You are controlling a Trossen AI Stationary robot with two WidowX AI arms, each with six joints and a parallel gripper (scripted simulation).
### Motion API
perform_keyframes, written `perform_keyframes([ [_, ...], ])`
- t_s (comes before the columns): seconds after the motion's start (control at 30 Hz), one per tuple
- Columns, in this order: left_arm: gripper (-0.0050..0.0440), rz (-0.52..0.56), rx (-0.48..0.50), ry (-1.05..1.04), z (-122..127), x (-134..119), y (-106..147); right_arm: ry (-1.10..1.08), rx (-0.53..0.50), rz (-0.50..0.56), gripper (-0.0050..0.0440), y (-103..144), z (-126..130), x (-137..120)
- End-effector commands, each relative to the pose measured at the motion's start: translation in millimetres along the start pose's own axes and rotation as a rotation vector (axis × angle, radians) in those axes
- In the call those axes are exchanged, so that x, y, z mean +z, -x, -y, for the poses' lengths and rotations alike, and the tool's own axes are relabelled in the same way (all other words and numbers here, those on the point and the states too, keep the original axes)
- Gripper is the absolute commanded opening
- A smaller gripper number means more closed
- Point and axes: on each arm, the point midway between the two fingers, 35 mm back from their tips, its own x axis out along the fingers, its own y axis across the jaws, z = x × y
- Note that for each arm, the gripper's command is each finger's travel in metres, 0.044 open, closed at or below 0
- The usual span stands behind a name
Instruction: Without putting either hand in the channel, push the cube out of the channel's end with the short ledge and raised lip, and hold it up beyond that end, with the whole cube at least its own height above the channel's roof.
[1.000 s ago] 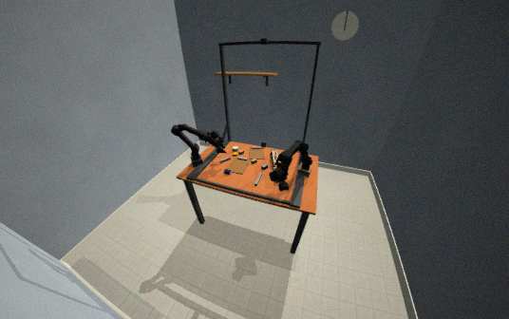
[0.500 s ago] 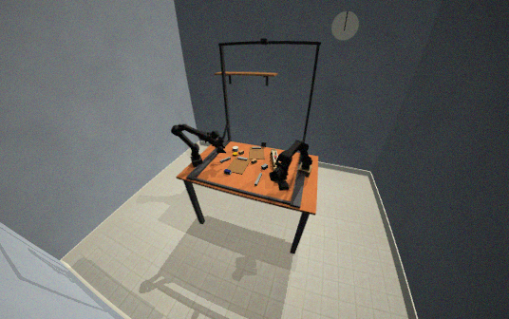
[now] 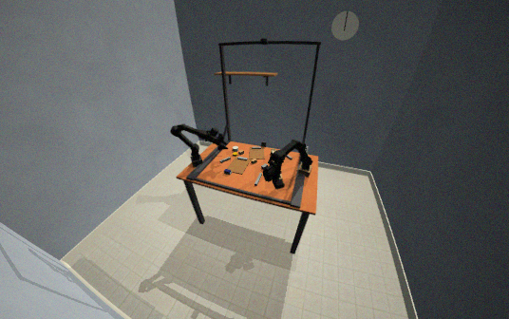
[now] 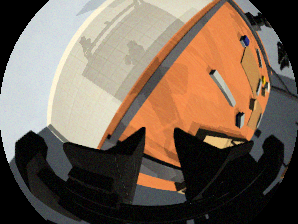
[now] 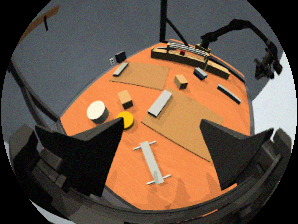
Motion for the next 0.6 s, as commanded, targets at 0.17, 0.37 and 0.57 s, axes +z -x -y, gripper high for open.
perform_keyframes([
  [0.17, 0.015, 0.013, 0.035, 0.199, 33.4, 24.7, -14.0, -0.013, -0.007, 0.153, 0.04, 12.6, 0.2, 45.4],
  [0.37, 0.015, 0.012, 0.047, 0.369, 67.3, 41.7, -33.5, -0.024, -0.005, 0.29, 0.04, 29.4, -0.9, 82.7],
  [0.57, 0.015, 0.022, 0.061, 0.542, 101.6, 55.0, -51.2, -0.036, 0.0, 0.41, 0.04, 46.9, -2.5, 113.5],
])
